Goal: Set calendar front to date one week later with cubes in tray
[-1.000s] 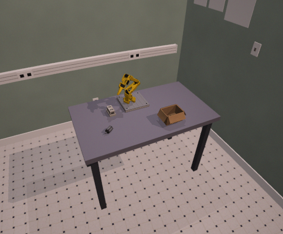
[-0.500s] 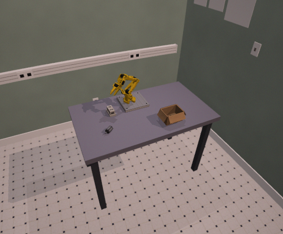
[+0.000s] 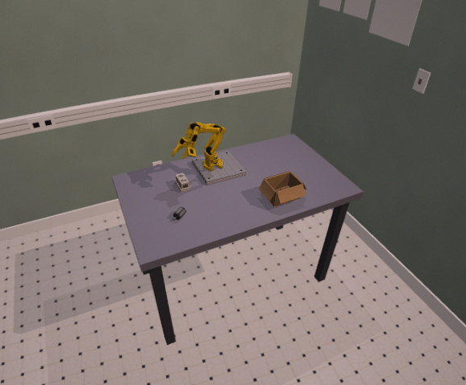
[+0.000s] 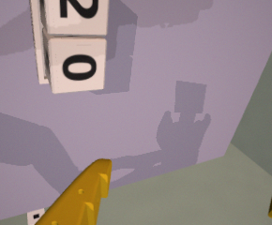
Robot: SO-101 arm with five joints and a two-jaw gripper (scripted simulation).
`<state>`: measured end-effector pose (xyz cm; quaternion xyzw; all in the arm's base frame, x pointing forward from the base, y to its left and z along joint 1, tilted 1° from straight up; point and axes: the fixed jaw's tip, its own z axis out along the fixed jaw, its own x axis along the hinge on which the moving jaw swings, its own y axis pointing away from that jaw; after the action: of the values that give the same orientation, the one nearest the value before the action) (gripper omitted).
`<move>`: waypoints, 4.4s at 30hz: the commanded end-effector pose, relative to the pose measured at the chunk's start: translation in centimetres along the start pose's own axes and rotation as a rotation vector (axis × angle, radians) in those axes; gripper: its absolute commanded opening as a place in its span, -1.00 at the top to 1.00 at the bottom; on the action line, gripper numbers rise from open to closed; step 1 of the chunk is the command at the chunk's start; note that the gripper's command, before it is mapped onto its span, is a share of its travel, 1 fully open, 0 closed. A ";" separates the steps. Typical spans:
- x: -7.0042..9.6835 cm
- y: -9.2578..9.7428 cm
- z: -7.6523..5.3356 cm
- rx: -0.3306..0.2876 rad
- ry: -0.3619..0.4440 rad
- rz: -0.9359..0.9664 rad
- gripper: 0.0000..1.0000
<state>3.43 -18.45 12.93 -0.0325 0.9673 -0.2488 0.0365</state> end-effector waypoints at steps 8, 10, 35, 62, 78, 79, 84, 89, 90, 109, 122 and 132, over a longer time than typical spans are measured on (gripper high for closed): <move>0.2 -0.4 0.1 -0.002 0.005 0.054 0.30; 0.2 -0.4 0.3 -0.010 0.007 0.054 0.30; 0.7 4.6 6.3 -0.492 0.069 0.054 0.30; 0.7 4.9 6.8 -0.516 0.078 0.075 0.30; 0.8 5.5 8.0 -0.516 0.078 0.075 0.30; 0.8 5.6 8.2 -0.516 0.078 0.075 0.30; 0.8 6.0 8.9 -0.516 0.078 0.075 0.30; 0.9 6.4 9.5 -0.516 0.078 0.075 0.30; 0.9 6.4 9.5 -0.516 0.078 0.075 0.30; 0.9 6.9 10.2 -0.516 0.078 0.075 0.30; 0.9 6.8 10.2 -0.516 0.078 0.075 0.33; 0.9 6.6 10.3 -0.516 0.078 0.075 0.38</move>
<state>3.21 -17.65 0.86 -0.0030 1.0000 0.0015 -0.0010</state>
